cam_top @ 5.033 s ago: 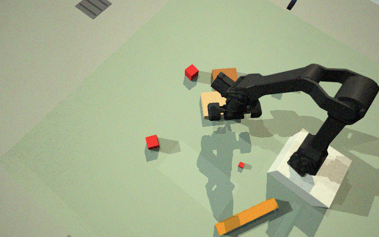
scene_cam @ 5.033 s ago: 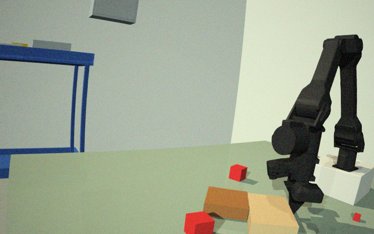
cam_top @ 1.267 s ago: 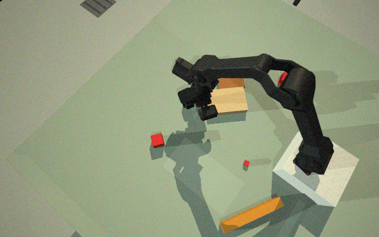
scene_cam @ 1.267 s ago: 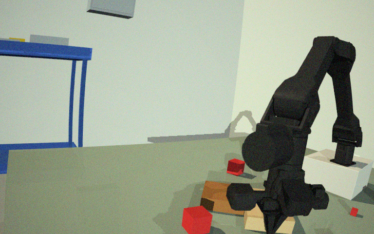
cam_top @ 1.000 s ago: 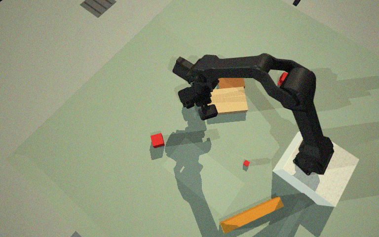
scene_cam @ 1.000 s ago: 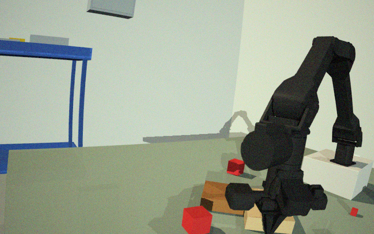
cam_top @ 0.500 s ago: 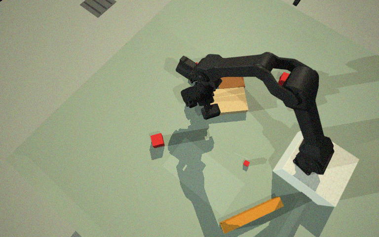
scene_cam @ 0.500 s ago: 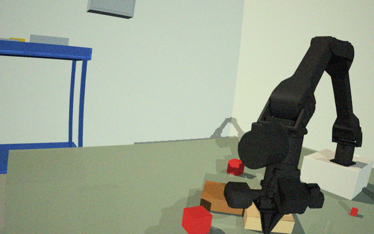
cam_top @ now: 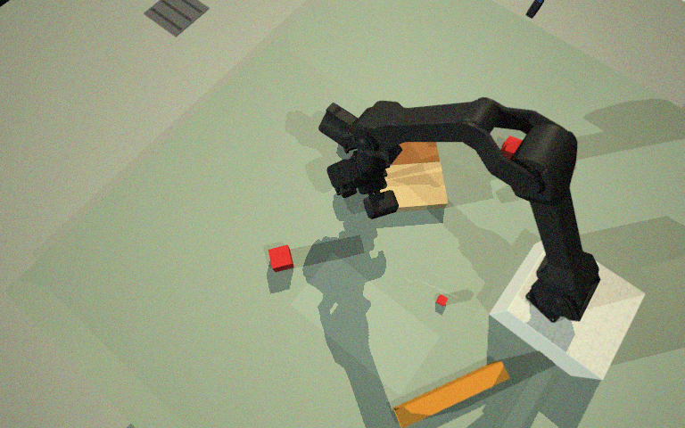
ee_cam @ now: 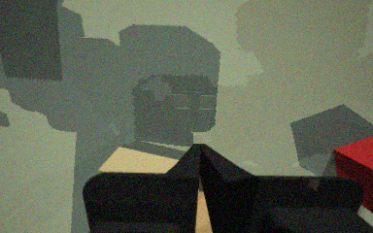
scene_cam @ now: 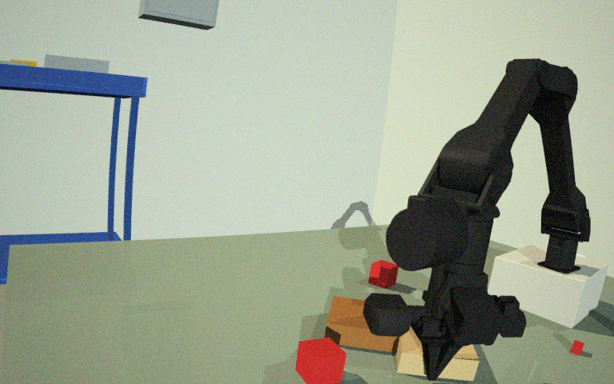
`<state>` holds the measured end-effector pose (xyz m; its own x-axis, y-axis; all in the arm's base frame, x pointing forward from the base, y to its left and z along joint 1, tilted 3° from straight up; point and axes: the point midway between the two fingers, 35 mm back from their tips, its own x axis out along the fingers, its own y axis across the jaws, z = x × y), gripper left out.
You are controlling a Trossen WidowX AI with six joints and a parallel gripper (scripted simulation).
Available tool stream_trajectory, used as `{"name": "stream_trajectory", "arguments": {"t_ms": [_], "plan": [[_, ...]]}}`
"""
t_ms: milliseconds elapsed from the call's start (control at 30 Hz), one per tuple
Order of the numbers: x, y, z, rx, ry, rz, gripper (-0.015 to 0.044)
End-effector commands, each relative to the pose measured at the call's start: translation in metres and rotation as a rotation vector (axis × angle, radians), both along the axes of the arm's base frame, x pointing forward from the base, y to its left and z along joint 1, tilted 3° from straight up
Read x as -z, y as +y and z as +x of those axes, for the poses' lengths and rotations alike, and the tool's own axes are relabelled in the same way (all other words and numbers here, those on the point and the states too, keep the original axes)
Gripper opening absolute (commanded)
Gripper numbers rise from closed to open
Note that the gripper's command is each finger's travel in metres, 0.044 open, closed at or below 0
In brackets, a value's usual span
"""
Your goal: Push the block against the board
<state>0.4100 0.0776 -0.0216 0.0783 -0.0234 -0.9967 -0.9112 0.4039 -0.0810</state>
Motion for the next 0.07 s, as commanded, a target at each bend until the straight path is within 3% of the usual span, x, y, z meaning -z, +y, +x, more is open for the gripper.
{"name": "stream_trajectory", "arguments": {"t_ms": [0, 33], "plan": [[0.0008, 0.0029, 0.0013, -0.002, 0.004, -0.005, 0.0], [0.0008, 0.0044, 0.0021, -0.002, 0.004, -0.005, 0.0]]}}
